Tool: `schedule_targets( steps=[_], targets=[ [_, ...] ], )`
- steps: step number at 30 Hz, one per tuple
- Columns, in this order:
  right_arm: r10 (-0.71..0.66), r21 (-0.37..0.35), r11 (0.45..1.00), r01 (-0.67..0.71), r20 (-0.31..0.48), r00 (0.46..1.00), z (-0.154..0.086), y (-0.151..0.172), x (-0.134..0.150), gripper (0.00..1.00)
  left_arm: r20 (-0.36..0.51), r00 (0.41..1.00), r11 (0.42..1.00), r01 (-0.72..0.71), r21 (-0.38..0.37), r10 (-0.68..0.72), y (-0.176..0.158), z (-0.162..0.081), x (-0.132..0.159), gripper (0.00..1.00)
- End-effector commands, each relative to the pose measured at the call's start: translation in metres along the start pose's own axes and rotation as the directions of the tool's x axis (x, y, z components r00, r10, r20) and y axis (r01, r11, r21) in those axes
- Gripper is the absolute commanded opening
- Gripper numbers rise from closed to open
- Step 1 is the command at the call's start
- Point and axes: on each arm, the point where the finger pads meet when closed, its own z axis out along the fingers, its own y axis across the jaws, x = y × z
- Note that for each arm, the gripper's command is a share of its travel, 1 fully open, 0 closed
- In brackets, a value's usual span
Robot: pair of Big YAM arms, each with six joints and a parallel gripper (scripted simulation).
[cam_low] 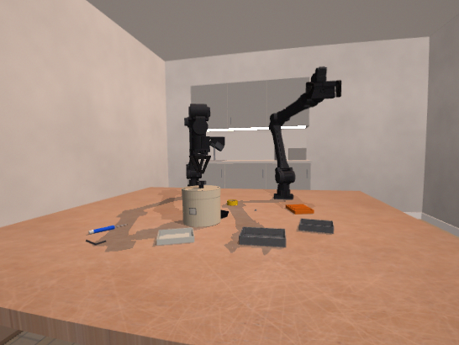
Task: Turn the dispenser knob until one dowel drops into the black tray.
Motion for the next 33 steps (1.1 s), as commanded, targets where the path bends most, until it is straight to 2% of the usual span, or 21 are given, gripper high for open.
schedule_targets(
  steps=[1, 3, 8, 10, 11, 12, 13, 14, 17, 19, 23, 25, 27, 28, 29, 30, 31, 33],
  targets=[
    [0.08, 0.071, 0.994, -0.079, -0.008, 0.997, -0.024, -0.002, 0.016, 0.69, 0.05, 0.998, 1.0, -0.028, 0.012, 0.027, -0.013, -0.007, -0.023, 1.0],
    [0.121, 0.095, 0.988, -0.12, -0.008, 0.993, -0.026, -0.002, 0.02, 0.69, 0.065, 0.997, 0.999, -0.033, 0.013, 0.032, -0.016, -0.007, -0.028, 1.0],
    [0.256, 0.181, 0.95, -0.253, 0.005, 0.967, -0.039, -0.003, 0.034, 0.69, 0.057, 0.998, 1.0, -0.028, 0.014, 0.027, -0.024, -0.005, -0.019, 1.0],
    [0.256, 0.181, 0.95, -0.253, 0.005, 0.967, -0.039, -0.003, 0.034, 0.69, 0.057, 0.998, 1.0, -0.028, 0.014, 0.027, -0.024, -0.005, -0.019, 1.0],
    [0.27, 0.179, 0.947, -0.267, 0.007, 0.963, -0.029, -0.007, 0.029, 0.69, 0.083, 0.996, 0.999, -0.035, 0.007, 0.034, -0.023, -0.009, -0.043, 1.0],
    [0.301, 0.201, 0.933, -0.298, 0.015, 0.953, -0.033, -0.007, 0.033, 0.69, 0.111, 0.993, 0.999, -0.047, 0.009, 0.045, -0.028, -0.01, -0.053, 1.0],
    [0.328, 0.219, 0.92, -0.324, 0.022, 0.945, -0.035, -0.007, 0.035, 0.69, 0.085, 0.996, 0.999, -0.036, 0.01, 0.035, -0.028, -0.007, -0.036, 1.0],
    [0.363, 0.246, 0.9, -0.358, 0.03, 0.931, -0.044, -0.004, 0.044, 0.69, 0.054, 0.998, 1.0, -0.025, 0.012, 0.024, -0.031, -0.005, -0.016, 1.0],
    [0.438, 0.306, 0.847, -0.435, 0.06, 0.897, -0.057, -0.002, 0.056, 0.69, 0.072, 0.997, 1.0, -0.029, 0.013, 0.028, -0.038, -0.005, -0.025, 1.0],
    [0.483, 0.341, 0.808, -0.481, 0.084, 0.871, -0.065, -0.001, 0.063, 0.69, 0.059, 0.998, 1.0, -0.024, 0.013, 0.023, -0.041, -0.004, -0.015, 1.0],
    [0.565, 0.406, 0.716, -0.568, 0.142, 0.813, -0.081, 0.003, 0.076, 0.69, 0.072, 0.997, 1.0, -0.025, 0.013, 0.024, -0.05, -0.004, -0.019, 1.0],
    [0.599, 0.434, 0.666, -0.607, 0.175, 0.781, -0.089, 0.005, 0.083, 0.69, 0.061, 0.998, 1.0, -0.021, 0.013, 0.02, -0.054, -0.003, -0.011, 1.0],
    [0.599, 0.434, 0.666, -0.607, 0.175, 0.781, -0.089, 0.005, 0.083, 0.69, 0.061, 0.998, 1.0, -0.021, 0.013, 0.02, -0.054, -0.003, -0.011, 1.0],
    [0.577, 0.402, 0.703, -0.587, 0.16, 0.801, -0.063, -0.004, 0.065, 0.69, 0.092, 0.995, 1.0, -0.028, -0.013, 0.029, -0.041, -0.006, -0.037, 1.0],
    [0.586, 0.438, 0.672, -0.598, 0.18, 0.79, -0.085, 0.0, 0.071, 0.69, 0.126, 0.991, 0.999, -0.04, 0.008, 0.039, -0.055, -0.008, -0.052, 1.0],
    [0.595, 0.446, 0.654, -0.611, 0.196, 0.779, -0.089, 0.001, 0.072, 0.69, 0.116, 0.993, 0.999, -0.036, 0.008, 0.035, -0.056, -0.007, -0.046, 1.0],
    [0.634, 0.475, 0.594, -0.649, 0.221, 0.741, -0.106, 0.011, 0.095, 0.69, 0.064, 0.998, 1.0, -0.023, 0.015, 0.022, -0.06, -0.003, -0.014, 1.0],
    [0.663, 0.494, 0.531, -0.688, 0.264, 0.701, -0.115, 0.014, 0.102, 0.69, 0.06, 0.998, 1.0, -0.021, 0.016, 0.02, -0.064, -0.002, -0.008, 1.0]
  ],
)
